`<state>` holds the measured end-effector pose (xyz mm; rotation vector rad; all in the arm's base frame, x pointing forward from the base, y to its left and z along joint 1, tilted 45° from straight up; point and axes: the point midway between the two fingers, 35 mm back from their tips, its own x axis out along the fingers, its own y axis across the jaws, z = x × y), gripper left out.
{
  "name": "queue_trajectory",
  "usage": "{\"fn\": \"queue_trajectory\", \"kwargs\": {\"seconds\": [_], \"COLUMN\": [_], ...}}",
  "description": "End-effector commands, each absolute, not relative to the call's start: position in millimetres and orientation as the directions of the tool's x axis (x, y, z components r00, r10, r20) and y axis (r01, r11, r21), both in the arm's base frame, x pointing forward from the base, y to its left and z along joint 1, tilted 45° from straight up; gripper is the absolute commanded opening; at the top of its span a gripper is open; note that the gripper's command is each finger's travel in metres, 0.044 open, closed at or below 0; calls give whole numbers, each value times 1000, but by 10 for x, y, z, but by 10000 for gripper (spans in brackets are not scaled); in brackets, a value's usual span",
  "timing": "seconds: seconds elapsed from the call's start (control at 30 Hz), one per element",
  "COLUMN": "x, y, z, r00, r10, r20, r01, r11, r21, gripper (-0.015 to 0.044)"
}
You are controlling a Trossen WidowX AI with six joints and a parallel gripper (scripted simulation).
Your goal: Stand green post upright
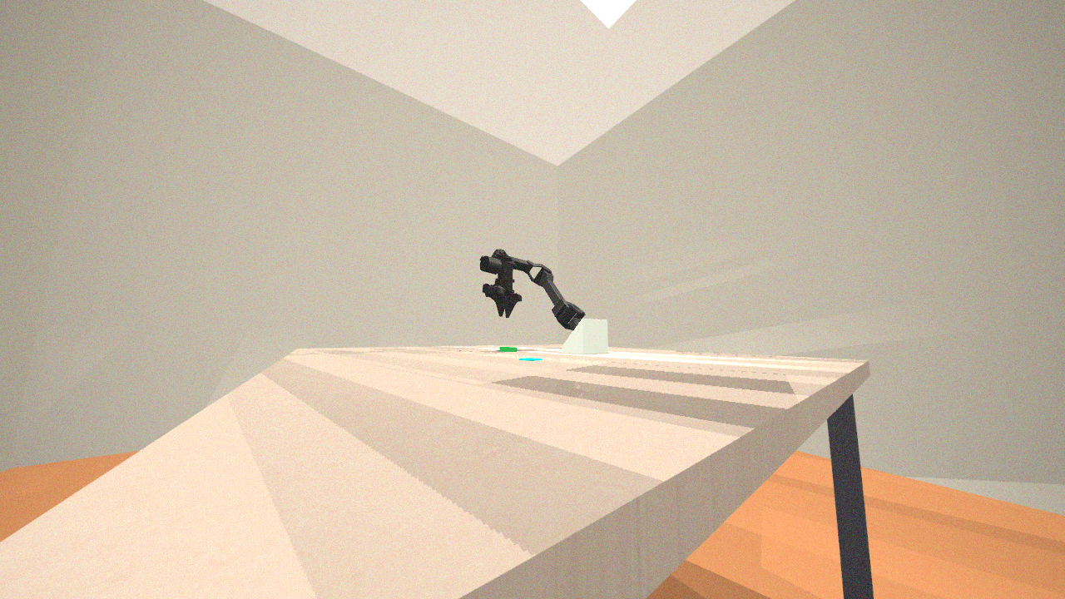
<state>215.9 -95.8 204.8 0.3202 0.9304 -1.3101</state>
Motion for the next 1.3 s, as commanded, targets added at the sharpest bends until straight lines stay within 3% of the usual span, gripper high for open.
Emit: {"fn": "queue_trajectory", "kwargs": {"seconds": [0.0,0.67,0.93,1.27], "x": [2067,1993,1993,2086], "y": [-1050,-1884,-1884,-1837], "z": [2141,1323,1323,1406], "r00": [-61,-59,-59,-14], "r10": [-705,-709,-709,-713], "r20": [-707,-703,-703,-701], "r01": [926,927,927,908], "r11": [224,223,223,284], "r21": [-303,-303,-303,-307], "gripper": [233,233,23,23]}}
